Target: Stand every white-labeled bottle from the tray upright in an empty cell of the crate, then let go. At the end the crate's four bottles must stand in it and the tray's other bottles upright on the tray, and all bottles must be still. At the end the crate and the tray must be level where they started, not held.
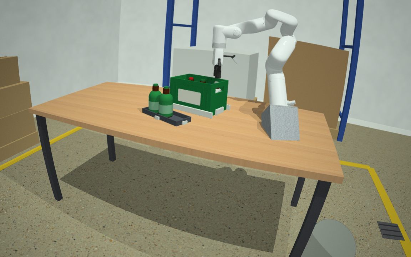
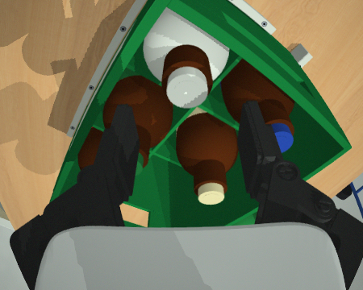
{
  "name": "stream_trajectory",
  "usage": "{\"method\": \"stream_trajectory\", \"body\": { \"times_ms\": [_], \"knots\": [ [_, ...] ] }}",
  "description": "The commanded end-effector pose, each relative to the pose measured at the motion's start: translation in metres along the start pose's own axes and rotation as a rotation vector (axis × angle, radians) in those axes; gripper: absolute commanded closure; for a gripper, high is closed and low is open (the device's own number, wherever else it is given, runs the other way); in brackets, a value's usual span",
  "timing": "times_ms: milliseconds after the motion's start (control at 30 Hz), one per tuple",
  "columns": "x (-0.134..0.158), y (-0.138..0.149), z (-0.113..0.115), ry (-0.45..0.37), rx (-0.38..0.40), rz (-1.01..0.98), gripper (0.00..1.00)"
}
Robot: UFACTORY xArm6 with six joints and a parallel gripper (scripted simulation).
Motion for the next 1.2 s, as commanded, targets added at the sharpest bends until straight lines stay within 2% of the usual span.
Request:
{"method": "stream_trajectory", "body": {
  "times_ms": [0,467,900,933,1167],
  "knots": [
    [0.0,-0.001,0.011,-0.003,-0.001,-0.001,0.35],
    [0.0,-0.001,0.032,-0.003,-0.001,-0.001,0.35],
    [0.0,-0.001,0.036,-0.003,-0.001,-0.001,0.35],
    [0.0,-0.001,0.036,-0.003,-0.001,-0.001,1.0],
    [0.0,-0.001,0.036,-0.003,-0.001,-0.001,1.0]
  ]
}}
Point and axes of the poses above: the point where the finger pads meet when closed, its own z axis back along the fingers, its own y axis across the jaws, x = y × z, the point moved 10 cm from there along z, back along the fingers, and after that the axes turned 10 degrees about z, right-handed, at the moved point
